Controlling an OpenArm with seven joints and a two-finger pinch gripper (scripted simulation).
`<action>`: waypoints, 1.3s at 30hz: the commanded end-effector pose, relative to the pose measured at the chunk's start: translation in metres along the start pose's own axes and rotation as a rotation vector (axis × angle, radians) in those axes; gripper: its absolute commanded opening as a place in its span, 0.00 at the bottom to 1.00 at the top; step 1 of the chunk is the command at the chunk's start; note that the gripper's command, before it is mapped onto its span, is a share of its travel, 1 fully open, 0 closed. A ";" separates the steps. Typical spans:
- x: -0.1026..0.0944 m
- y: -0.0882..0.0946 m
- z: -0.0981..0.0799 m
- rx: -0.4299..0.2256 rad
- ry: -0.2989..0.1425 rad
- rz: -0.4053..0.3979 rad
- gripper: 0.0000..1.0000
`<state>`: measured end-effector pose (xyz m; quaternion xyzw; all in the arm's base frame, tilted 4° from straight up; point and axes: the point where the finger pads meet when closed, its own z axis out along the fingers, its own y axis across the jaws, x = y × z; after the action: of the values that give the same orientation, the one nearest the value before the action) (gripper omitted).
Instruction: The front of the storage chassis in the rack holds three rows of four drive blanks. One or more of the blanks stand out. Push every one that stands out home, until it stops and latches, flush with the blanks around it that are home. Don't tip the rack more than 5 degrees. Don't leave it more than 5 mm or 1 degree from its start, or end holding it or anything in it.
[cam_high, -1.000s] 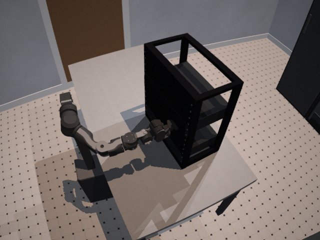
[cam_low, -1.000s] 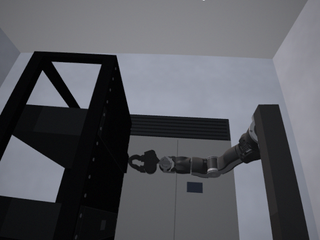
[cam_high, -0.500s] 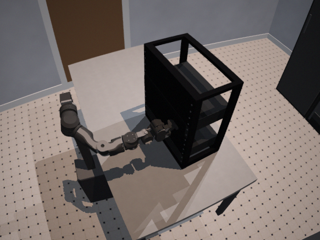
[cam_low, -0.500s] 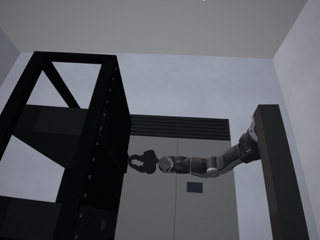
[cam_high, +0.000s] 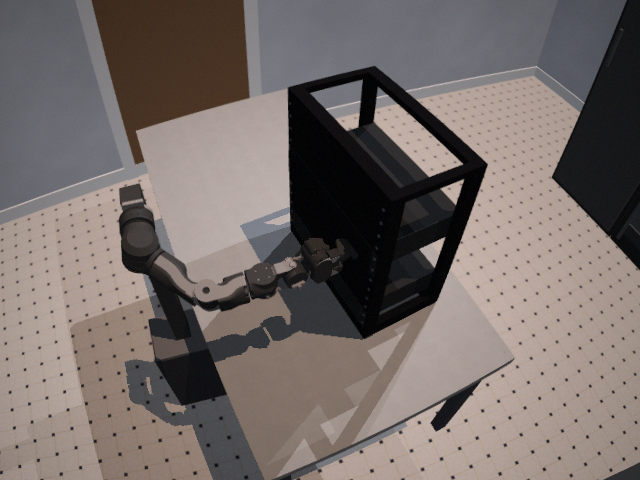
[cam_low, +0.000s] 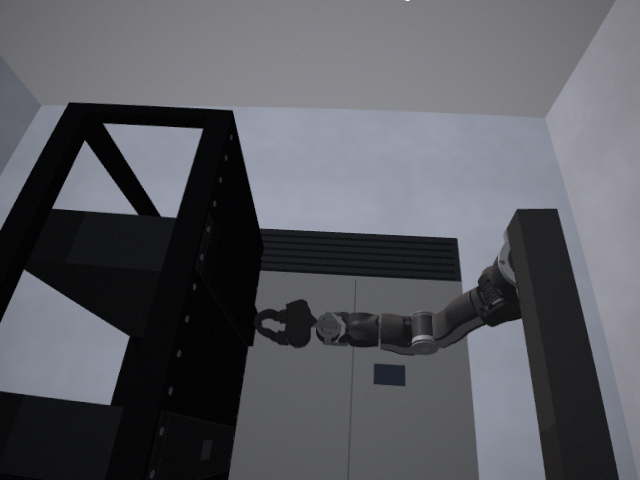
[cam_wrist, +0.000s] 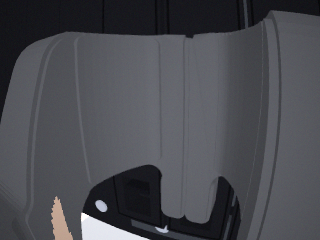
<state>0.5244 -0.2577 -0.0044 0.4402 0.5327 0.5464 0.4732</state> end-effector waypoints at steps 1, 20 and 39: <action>0.000 0.003 0.000 -0.004 0.002 -0.002 0.00; 0.000 0.003 0.003 -0.004 0.002 -0.002 0.00; 0.000 0.003 0.006 -0.003 0.002 -0.002 0.00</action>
<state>0.5303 -0.2567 -0.0041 0.4406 0.5333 0.5458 0.4728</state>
